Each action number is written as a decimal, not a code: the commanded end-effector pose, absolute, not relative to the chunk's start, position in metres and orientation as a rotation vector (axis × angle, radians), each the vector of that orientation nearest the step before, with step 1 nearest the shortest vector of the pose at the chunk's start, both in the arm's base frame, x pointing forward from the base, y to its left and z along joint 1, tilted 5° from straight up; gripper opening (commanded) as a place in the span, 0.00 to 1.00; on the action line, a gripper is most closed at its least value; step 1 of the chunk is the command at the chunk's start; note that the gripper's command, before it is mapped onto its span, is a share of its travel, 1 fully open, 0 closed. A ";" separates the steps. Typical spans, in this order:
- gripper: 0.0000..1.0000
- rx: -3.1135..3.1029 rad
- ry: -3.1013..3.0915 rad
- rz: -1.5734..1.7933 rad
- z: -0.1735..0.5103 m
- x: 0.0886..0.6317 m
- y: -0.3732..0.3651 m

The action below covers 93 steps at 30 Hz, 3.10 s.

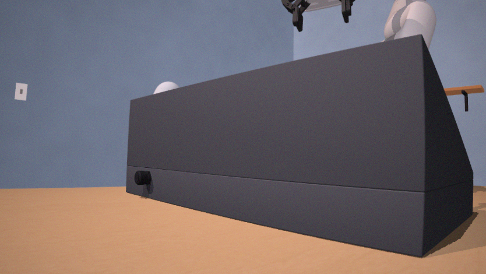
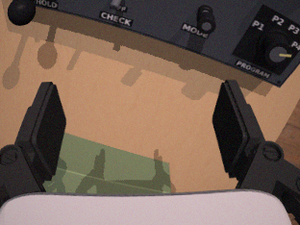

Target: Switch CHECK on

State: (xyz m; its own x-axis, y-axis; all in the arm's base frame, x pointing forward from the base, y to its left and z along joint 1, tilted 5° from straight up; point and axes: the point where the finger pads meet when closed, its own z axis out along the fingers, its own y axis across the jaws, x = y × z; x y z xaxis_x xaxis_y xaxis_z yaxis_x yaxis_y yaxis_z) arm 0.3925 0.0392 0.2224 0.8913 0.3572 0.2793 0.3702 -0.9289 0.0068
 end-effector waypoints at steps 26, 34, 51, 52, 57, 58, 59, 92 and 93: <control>1.00 -2.845 -0.924 -0.719 0.209 0.378 0.070; 1.00 -2.845 -0.924 -0.719 0.209 0.378 0.070; 1.00 -2.760 -1.055 -0.835 0.203 0.369 0.084; 1.00 -2.760 -1.055 -0.835 0.203 0.369 0.084; 1.00 -2.720 -1.111 -0.886 0.200 0.364 0.090; 1.00 -2.681 -1.162 -0.933 0.198 0.359 0.096; 1.00 -2.681 -1.162 -0.933 0.198 0.359 0.096; 1.00 -2.581 -1.280 -1.047 0.192 0.345 0.111; 1.00 -2.581 -1.280 -1.047 0.192 0.345 0.111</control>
